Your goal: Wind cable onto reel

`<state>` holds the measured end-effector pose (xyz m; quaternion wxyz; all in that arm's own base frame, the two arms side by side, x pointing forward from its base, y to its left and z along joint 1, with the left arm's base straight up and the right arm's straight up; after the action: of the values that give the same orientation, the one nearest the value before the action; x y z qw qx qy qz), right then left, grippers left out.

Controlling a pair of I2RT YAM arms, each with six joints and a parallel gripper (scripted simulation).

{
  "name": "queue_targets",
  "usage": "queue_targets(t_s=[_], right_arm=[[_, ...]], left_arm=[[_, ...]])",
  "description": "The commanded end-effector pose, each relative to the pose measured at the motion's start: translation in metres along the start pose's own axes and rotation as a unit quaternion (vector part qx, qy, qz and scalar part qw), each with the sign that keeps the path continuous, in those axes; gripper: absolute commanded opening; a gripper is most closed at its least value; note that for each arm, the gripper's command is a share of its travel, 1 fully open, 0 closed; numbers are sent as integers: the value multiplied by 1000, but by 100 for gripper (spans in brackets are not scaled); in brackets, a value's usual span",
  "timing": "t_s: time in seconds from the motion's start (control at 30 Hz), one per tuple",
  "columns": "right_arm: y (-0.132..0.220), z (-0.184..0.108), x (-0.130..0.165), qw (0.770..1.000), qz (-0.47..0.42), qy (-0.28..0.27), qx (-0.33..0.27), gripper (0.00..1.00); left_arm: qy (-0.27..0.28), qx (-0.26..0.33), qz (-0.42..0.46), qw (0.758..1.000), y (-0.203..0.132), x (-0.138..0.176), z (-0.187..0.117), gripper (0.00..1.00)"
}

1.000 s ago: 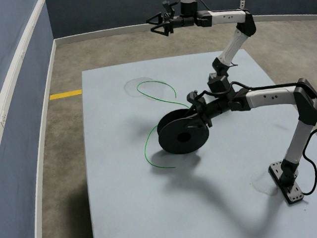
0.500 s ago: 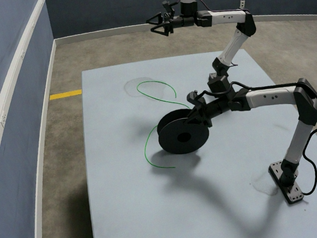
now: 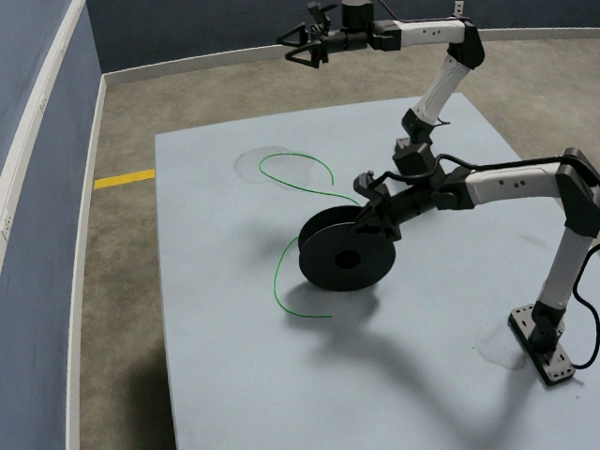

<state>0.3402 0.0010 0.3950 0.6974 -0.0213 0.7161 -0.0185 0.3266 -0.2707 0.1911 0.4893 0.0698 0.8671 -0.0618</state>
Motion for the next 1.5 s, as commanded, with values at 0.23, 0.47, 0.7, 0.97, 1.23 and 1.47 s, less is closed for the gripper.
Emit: queue_targets(t_s=[0.23,0.47,0.7,0.97,1.23,1.47], right_arm=[[-2,0,-4,1000,6,-13,3,100],[-2,0,-4,1000,6,-13,3,100],[-2,0,-4,1000,6,-13,3,100],[-2,0,-4,1000,6,-13,3,100],[-2,0,-4,1000,6,-13,3,100],[-2,0,-4,1000,6,-13,3,100]], left_arm=[[-12,-2,-2,1000,5,-6,-6,0],[-23,3,-10,1000,2,-25,-13,0],[-23,3,-10,1000,2,-32,-18,0],[-26,4,-14,1000,1,-44,-25,0],[-32,6,-19,999,0,-50,-27,0],[-35,7,-20,999,0,-52,-28,0]])
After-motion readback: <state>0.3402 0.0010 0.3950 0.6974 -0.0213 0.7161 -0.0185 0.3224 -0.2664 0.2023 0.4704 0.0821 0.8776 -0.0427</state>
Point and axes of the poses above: on each arm, the point where the finger pads meet when closed, its own z axis out along the fingers, its own y axis across the jaws, x = y × z, the point moved 4 cm from there along -z, back along the fingers, and after that the axes turned 3 degrees about -z, right-handed, at the moved point
